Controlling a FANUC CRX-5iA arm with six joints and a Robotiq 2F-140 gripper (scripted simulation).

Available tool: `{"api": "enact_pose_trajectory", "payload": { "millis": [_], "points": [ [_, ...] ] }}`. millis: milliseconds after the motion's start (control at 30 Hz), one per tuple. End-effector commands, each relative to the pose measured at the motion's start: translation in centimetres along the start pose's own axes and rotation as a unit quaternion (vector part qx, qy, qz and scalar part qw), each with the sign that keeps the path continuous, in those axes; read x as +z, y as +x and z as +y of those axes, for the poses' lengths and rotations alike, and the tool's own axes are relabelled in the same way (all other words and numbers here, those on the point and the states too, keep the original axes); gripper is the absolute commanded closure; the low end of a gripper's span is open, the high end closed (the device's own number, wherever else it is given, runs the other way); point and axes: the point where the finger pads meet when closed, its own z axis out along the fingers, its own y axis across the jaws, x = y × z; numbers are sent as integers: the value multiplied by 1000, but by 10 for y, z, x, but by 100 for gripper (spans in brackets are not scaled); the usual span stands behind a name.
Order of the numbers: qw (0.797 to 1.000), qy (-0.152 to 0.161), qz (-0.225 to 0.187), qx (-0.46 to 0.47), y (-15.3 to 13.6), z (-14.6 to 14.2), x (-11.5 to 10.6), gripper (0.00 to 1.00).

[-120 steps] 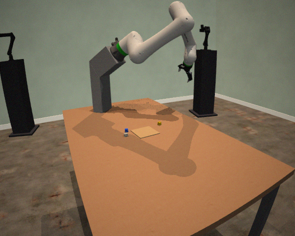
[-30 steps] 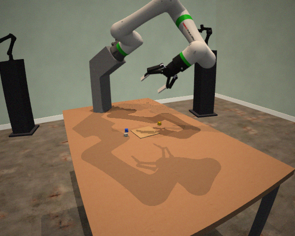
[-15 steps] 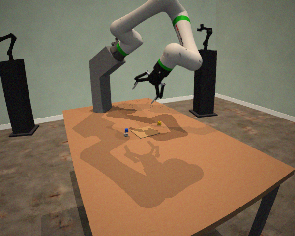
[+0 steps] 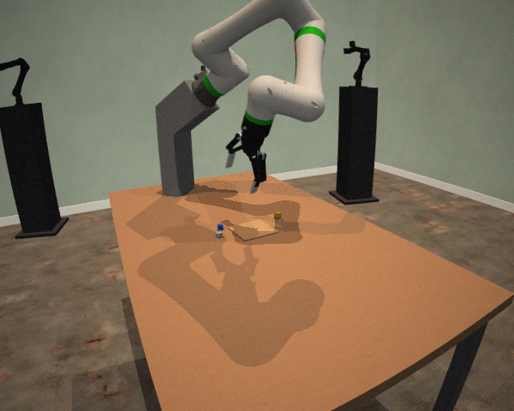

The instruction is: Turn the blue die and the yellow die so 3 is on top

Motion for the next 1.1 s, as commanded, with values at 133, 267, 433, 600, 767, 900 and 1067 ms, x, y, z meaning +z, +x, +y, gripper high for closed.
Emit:
{"api": "enact_pose_trajectory", "payload": {
  "millis": [133,267,433,600,767,900,1067],
  "points": [
    [988,71,-21,137,23,-7,15,0],
    [976,98,-30,193,34,-10,18,0],
    [950,139,-45,277,53,-14,21,0],
    [921,172,-56,344,71,-16,21,0],
    [883,208,-70,416,92,-17,19,0],
    [851,232,-79,465,108,-17,17,0],
    [830,246,-85,493,118,-17,15,0]
  ]
}}
